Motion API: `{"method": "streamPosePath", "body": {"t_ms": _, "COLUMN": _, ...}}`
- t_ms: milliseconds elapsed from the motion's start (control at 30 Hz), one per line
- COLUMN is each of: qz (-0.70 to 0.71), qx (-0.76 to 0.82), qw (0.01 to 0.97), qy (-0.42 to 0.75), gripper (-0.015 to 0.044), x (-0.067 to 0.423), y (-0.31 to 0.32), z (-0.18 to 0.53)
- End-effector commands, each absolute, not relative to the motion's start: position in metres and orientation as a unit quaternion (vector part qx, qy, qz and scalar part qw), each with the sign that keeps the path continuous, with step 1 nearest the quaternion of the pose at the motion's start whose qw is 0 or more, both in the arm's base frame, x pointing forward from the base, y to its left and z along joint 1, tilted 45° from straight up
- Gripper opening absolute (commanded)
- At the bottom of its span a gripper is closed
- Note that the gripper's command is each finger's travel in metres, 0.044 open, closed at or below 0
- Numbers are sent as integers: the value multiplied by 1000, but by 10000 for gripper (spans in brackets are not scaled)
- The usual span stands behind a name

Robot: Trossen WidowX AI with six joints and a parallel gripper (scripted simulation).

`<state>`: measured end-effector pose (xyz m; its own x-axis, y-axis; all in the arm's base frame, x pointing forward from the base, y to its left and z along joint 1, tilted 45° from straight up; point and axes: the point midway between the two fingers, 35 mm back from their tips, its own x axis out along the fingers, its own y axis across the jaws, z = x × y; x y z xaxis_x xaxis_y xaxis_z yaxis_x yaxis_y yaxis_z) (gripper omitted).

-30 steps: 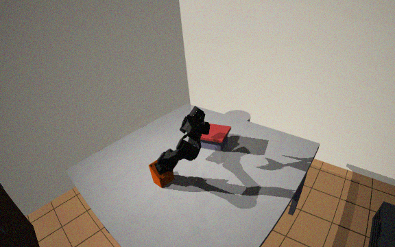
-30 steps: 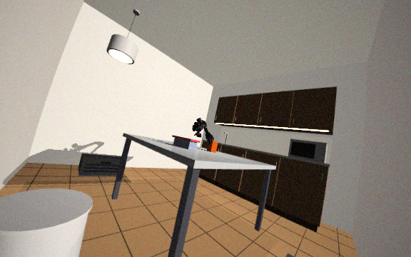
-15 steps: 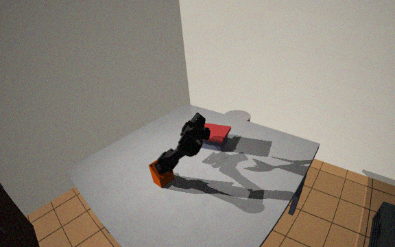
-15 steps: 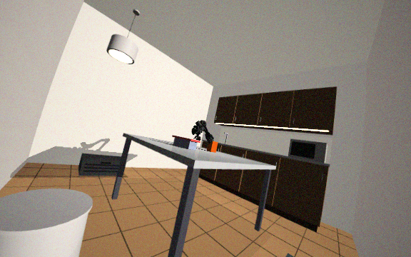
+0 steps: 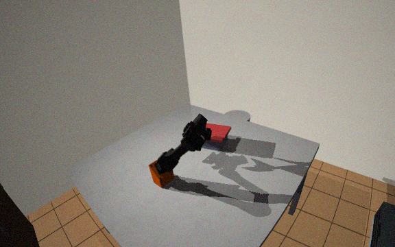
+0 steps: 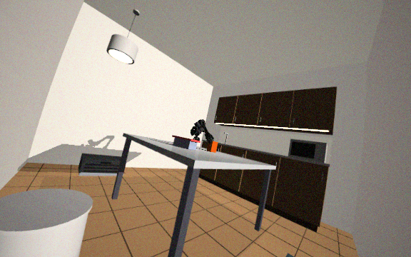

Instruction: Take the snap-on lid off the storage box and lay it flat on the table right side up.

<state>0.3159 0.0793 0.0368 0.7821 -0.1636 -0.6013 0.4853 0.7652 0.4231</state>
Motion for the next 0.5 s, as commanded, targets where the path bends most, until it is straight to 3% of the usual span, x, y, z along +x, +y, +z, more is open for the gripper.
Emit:
{"method": "streamPosePath", "body": {"t_ms": 0, "qz": -179, "qx": 291, "qw": 898, "qy": 278, "gripper": 235, "x": 322, "y": 79, "z": 33}}
{"method": "streamPosePath", "body": {"t_ms": 467, "qz": -178, "qx": 291, "qw": 898, "qy": 276, "gripper": 235, "x": 338, "y": 74, "z": 19}}
